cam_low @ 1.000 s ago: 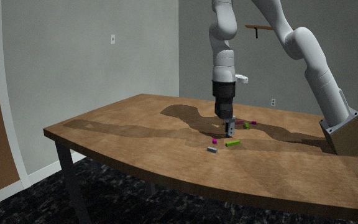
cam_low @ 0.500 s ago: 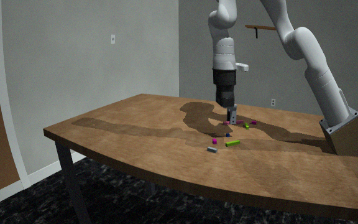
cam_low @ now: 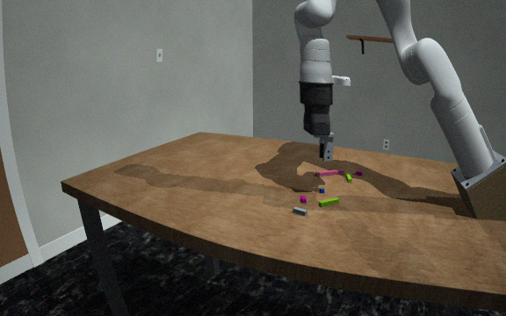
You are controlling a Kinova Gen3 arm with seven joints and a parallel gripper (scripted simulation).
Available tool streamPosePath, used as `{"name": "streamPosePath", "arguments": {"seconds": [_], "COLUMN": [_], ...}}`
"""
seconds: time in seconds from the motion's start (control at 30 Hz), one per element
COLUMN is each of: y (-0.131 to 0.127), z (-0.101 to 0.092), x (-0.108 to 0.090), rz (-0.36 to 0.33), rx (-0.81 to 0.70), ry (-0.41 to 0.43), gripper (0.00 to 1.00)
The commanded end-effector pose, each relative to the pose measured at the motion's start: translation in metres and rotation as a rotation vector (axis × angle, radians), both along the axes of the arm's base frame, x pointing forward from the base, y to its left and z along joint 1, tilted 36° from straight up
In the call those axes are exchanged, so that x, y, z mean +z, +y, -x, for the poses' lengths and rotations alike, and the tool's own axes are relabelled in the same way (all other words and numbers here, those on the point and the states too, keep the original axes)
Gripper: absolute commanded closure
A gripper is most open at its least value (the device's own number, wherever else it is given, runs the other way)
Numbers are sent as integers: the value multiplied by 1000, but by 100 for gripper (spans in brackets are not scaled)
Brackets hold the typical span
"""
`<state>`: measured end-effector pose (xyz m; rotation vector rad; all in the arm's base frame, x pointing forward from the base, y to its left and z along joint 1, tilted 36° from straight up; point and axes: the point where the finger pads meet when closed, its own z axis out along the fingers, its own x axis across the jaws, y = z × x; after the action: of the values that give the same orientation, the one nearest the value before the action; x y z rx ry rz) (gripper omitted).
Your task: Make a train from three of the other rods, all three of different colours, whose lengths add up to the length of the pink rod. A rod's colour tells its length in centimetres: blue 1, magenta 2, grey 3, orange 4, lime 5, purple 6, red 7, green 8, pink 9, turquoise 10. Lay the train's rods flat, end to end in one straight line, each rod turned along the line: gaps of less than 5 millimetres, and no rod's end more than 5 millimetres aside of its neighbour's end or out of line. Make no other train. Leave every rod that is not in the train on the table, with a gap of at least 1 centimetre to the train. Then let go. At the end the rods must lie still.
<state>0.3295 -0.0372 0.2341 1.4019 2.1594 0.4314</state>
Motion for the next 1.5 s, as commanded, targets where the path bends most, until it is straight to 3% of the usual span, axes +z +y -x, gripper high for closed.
{"name": "streamPosePath", "arguments": {"seconds": [0.0,0.23,0.27,1.13,1.47], "y": [1,1,1,1,9], "z": [0,1,1,1,-3], "x": [6,7,7,7,10], "rz": [-6,-6,-6,-7,-39], "rx": [1,1,1,-2,-58], "ry": [-12,-12,-12,-13,-17], "gripper": [46,46,0,0,0]}}
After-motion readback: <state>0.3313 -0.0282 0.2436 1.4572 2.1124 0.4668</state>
